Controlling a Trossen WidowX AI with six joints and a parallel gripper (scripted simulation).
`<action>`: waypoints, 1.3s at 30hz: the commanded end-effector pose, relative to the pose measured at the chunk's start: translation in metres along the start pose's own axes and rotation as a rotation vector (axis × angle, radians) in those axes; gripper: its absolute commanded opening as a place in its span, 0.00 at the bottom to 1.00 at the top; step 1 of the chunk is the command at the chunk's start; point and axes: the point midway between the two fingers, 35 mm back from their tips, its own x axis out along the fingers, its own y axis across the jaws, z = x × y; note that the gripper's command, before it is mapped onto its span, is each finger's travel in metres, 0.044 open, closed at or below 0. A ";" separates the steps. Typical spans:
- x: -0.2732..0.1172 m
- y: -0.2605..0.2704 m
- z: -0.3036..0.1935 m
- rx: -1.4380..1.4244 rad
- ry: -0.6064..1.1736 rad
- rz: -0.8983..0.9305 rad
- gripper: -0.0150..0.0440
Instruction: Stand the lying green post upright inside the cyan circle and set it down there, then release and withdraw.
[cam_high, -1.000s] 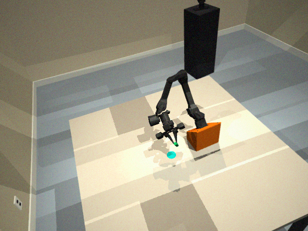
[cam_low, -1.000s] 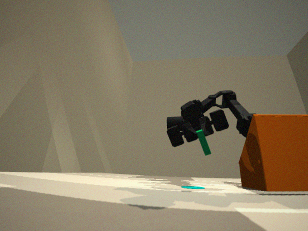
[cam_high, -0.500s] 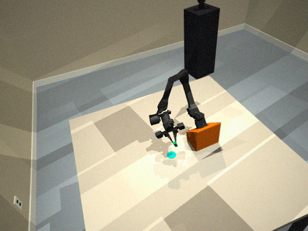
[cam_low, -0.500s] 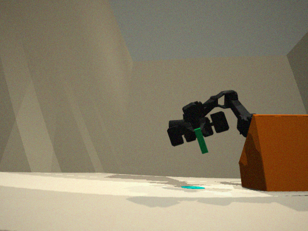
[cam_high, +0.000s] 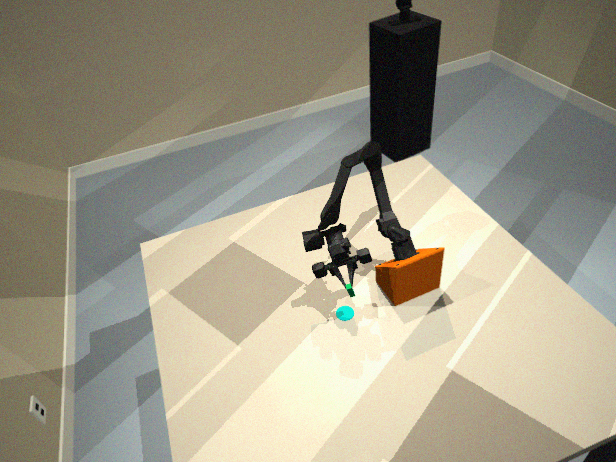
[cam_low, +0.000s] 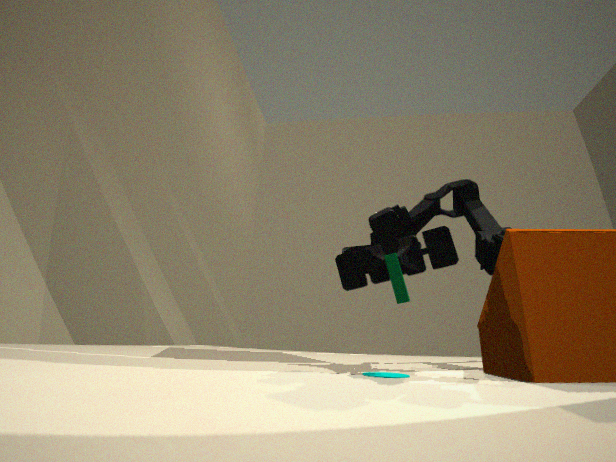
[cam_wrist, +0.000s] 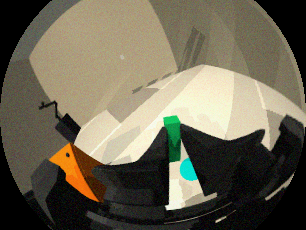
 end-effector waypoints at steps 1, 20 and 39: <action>-0.003 -0.001 0.002 -0.021 -0.031 -0.022 0.29; -0.012 -0.004 0.005 -0.092 -0.140 -0.102 0.29; -0.022 -0.006 0.007 -0.169 -0.232 -0.192 0.29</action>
